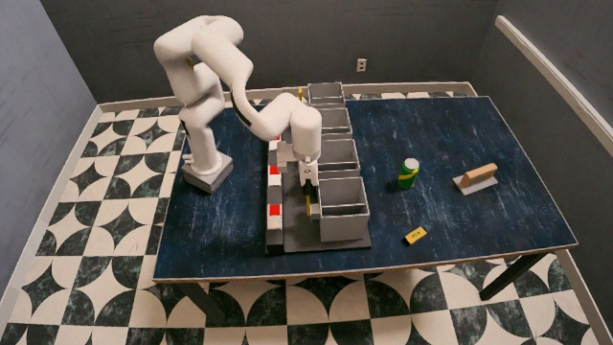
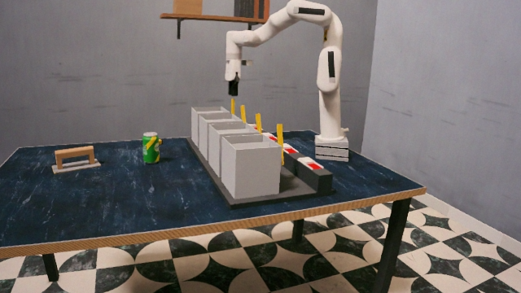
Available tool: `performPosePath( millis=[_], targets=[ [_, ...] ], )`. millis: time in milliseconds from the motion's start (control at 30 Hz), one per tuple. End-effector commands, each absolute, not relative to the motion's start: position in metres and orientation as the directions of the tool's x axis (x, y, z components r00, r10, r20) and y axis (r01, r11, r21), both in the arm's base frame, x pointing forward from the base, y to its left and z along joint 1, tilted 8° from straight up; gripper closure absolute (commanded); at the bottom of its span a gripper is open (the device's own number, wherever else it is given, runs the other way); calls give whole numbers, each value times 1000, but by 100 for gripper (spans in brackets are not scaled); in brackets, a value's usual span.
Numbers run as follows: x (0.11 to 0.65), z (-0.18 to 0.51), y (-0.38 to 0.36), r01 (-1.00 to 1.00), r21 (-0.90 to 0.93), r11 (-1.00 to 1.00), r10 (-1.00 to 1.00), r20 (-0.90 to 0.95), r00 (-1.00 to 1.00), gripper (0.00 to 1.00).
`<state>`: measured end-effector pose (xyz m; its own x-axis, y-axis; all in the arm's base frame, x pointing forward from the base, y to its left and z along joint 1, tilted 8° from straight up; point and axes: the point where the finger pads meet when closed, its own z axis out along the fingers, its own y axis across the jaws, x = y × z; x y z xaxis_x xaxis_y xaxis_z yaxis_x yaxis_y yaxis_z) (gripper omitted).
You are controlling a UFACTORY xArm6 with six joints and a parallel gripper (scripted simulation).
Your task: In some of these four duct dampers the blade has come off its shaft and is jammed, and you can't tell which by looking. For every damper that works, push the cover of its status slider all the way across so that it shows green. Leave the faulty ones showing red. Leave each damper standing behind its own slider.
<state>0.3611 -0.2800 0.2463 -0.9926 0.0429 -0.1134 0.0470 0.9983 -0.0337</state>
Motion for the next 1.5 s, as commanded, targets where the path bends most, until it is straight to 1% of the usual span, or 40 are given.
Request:
performPosePath(
  millis=[0,300,400,667,800,1467],
  targets=[
    [361,257,-280,47,-36,998,43,-116,-992,61],
    [362,260,-280,47,-36,998,43,-116,-992,61],
    [403,272,-277,49,-49,998,43,-117,-992,61],
    [464,290,-276,51,-68,996,42,-116,-992,61],
    [471,292,-276,51,-70,996,43,-116,-992,61],
    [471,292,-276,51,-70,996,43,-116,-992,61]
  ],
)
